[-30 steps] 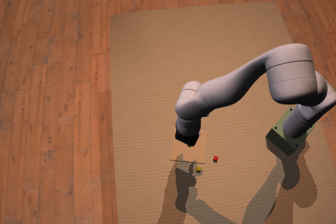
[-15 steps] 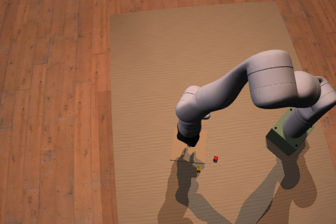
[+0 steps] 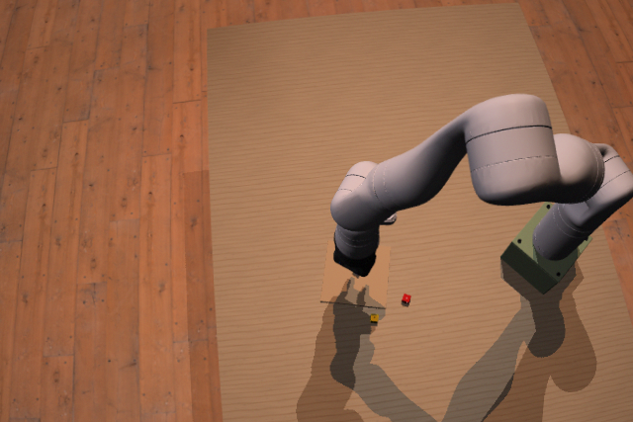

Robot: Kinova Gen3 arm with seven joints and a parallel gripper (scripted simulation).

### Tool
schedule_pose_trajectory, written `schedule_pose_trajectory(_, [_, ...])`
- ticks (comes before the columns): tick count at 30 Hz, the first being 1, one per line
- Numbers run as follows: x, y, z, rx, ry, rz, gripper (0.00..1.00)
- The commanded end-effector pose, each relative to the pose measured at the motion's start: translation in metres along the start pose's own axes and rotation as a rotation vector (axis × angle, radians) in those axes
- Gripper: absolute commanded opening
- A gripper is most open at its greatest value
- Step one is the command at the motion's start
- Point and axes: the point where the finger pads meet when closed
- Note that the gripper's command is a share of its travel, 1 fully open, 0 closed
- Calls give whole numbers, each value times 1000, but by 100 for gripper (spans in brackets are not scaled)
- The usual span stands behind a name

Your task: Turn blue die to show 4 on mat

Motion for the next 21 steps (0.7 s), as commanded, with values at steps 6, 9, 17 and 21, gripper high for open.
schedule_pose_trajectory(6, [0, -1, -1, -1, 0, -1, 64])
schedule_pose_trajectory(9, [0, -1, -1, -1, 0, -1, 64])
schedule_pose_trajectory(17, [0, 0, -1, -1, 0, -1, 64])
schedule_pose_trajectory(21, [0, 1, -1, -1, 0, -1, 64])
Point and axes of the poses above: the point where the finger pads meet when closed, its own y axis out along the fingers, its own z axis across the jaws, x = y × z, and after that the axes turned 10 degrees about -y, right-handed
